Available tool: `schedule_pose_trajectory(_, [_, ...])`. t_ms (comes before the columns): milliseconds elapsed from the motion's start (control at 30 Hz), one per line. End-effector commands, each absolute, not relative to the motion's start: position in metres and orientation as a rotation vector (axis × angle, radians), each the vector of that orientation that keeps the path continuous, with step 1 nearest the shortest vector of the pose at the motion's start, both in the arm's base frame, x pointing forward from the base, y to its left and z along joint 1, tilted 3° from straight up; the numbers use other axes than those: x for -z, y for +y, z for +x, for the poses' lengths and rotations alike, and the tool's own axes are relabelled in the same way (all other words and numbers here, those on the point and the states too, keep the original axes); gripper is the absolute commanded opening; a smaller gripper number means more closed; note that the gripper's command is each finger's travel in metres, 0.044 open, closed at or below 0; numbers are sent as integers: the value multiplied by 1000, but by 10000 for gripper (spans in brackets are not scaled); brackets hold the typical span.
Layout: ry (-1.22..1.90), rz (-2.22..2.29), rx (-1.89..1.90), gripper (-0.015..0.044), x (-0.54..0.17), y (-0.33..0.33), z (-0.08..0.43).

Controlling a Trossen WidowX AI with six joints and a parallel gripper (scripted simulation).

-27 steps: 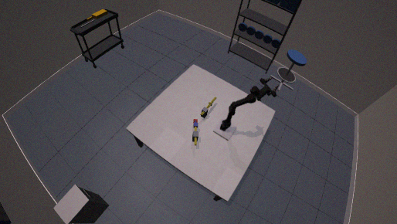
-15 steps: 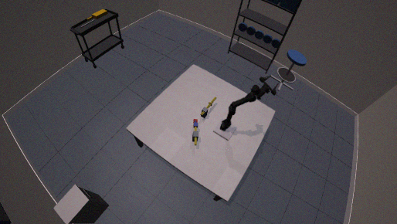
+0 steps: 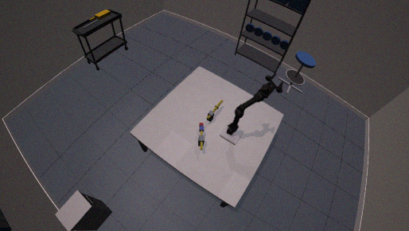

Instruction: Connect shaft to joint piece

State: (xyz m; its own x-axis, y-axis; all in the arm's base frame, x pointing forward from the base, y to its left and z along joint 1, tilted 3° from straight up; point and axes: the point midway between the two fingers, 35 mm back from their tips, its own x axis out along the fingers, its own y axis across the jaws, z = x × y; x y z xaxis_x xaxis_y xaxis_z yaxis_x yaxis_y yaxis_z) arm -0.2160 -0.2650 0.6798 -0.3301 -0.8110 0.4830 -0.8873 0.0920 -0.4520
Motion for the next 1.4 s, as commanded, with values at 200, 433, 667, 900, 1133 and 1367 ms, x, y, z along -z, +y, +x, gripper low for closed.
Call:
schedule_pose_trajectory(200, [-2245, 2036, -1370, 440, -646, -318, -184])
schedule_pose_trajectory(433, [-2255, 2210, -1546, 440, -623, -345, -151])
schedule_pose_trajectory(667, [-2253, 2419, -1740, 440, -598, -373, -110])
schedule_pose_trajectory(900, [-2265, 2620, -1927, 440, -571, -396, -61])
schedule_pose_trajectory(1133, [-2297, 2799, -2115, 440, -543, -409, -10])
schedule_pose_trajectory(1367, [-2372, 2947, -2301, 440, -513, -415, 43])
